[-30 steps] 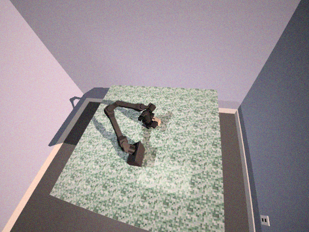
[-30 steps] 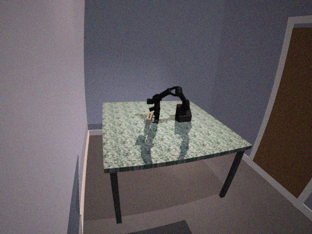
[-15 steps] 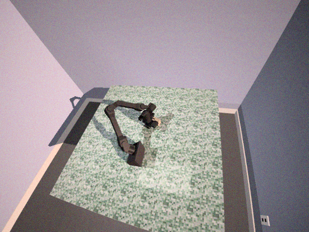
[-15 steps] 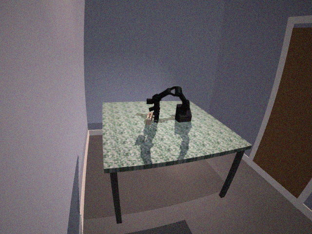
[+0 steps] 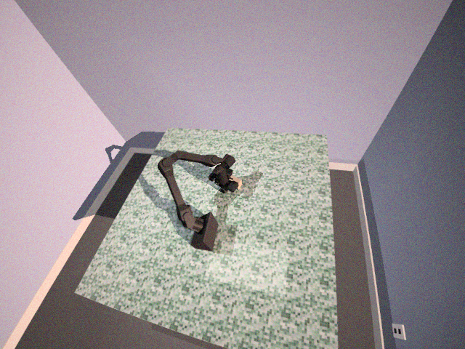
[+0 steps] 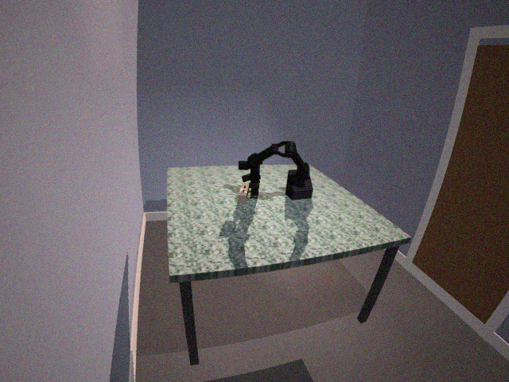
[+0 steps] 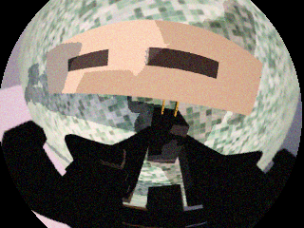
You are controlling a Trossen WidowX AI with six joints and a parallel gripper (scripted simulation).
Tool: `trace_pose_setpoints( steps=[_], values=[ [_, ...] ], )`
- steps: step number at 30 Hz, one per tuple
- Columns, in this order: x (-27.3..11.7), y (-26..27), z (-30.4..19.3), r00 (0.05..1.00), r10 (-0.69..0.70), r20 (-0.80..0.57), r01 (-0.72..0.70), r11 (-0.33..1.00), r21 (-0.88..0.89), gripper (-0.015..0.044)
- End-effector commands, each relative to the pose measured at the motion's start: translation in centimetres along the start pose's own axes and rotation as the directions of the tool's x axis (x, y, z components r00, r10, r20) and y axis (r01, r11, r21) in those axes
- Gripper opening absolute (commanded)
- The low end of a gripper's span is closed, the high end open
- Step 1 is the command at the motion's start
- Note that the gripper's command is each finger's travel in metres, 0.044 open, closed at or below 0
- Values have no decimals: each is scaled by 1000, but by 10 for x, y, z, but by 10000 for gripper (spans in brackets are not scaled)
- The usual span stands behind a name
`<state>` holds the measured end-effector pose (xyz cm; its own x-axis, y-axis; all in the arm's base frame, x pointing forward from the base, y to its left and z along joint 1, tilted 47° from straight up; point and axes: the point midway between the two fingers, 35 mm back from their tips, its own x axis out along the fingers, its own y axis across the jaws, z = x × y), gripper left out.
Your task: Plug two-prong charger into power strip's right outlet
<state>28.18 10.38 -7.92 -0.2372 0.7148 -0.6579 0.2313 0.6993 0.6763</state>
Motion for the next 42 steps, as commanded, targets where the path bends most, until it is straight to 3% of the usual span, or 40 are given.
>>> trace_pose_setpoints(
  steps=[1, 42],
  values=[
    [0, -1, 1, 1000, -4, 0, 4, 1000, 2, 0],
    [-1, 0, 12, 1000, -4, 0, 4, 1000, 2, 0]
  ],
)
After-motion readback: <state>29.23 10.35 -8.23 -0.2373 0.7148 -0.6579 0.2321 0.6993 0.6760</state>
